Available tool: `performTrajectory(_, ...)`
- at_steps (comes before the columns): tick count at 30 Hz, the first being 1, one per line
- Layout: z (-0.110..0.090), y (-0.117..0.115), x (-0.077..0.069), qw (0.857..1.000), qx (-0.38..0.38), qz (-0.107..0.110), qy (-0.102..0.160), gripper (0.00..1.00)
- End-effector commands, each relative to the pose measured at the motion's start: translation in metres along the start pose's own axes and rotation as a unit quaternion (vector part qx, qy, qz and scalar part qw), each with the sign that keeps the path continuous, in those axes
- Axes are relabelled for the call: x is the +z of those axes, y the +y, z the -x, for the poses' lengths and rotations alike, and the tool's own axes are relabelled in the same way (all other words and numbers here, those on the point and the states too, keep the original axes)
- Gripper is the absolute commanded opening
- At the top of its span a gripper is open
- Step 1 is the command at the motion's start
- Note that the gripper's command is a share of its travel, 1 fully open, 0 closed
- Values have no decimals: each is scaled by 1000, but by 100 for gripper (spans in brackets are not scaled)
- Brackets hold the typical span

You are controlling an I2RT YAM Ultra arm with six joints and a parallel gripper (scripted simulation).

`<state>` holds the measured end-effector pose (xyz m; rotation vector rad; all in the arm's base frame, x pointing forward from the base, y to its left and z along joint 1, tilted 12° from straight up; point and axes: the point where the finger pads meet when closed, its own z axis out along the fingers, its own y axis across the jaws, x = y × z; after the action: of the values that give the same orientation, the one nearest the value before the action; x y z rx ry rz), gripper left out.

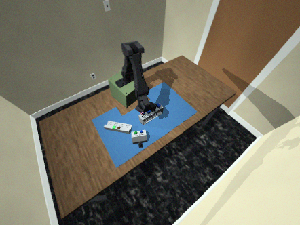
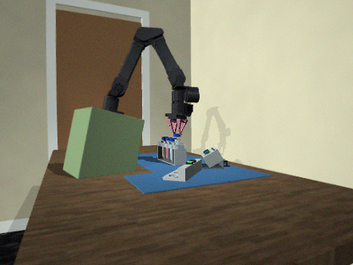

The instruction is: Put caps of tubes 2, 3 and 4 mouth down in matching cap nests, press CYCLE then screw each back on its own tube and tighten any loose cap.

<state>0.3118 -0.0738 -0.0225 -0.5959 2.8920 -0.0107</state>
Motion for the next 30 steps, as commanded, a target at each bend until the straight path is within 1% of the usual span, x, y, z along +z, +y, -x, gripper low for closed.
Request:
performTrajectory(1, 7, -6, 4, 1000, 2, -11, -14, 0)
performTrajectory(3, 7, -6, 7, 1000, 2, -11, -14, 0)
performTrajectory(30, 8, -4, 8, 1000, 2, -11, -14, 0)
